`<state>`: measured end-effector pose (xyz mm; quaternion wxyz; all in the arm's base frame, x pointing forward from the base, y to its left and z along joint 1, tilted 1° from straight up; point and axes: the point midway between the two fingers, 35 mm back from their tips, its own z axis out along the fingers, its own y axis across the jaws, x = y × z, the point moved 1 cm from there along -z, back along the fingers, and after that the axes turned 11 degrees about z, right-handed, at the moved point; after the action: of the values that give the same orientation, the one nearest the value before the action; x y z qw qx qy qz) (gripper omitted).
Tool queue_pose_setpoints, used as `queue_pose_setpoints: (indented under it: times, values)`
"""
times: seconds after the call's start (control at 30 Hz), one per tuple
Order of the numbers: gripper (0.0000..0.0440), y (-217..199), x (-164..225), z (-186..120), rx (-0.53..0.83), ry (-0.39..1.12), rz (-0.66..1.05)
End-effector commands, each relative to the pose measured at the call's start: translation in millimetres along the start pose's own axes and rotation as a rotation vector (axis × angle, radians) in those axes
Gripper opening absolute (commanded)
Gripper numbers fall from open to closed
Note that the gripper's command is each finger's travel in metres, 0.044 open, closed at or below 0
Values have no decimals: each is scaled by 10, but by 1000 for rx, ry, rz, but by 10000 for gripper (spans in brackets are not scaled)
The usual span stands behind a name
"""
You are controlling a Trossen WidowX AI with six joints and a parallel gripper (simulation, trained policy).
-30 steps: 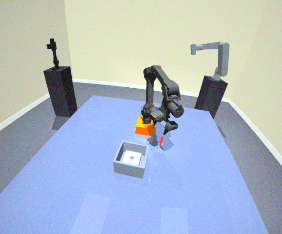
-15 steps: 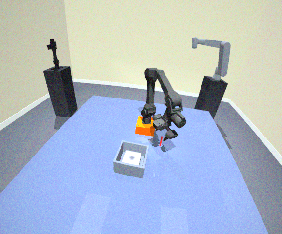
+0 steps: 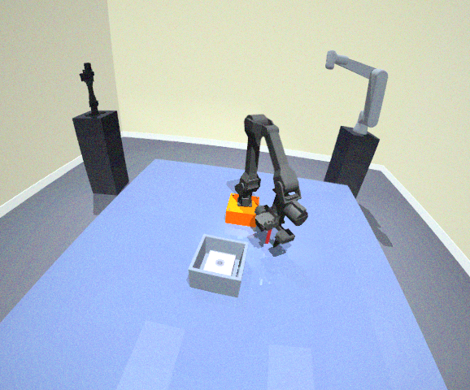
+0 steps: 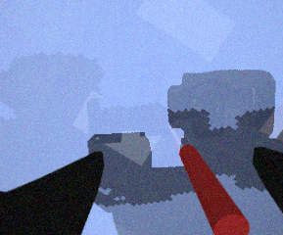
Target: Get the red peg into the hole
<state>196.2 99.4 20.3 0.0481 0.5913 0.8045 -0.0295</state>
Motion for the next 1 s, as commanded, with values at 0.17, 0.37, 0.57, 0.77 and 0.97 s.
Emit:
queue_pose_setpoints:
  times: [0.17,0.37,0.57,0.77,0.97]
  values:
    - [266,-99,48,161,29,18,19]
    - [109,-92,69,142,42,59,5]
    - [0,-47,28,85,28,69,-14]
    - [0,9,-81,-68,-19,18,-65]
    - [1,84,-208,-255,-59,-34,-118]
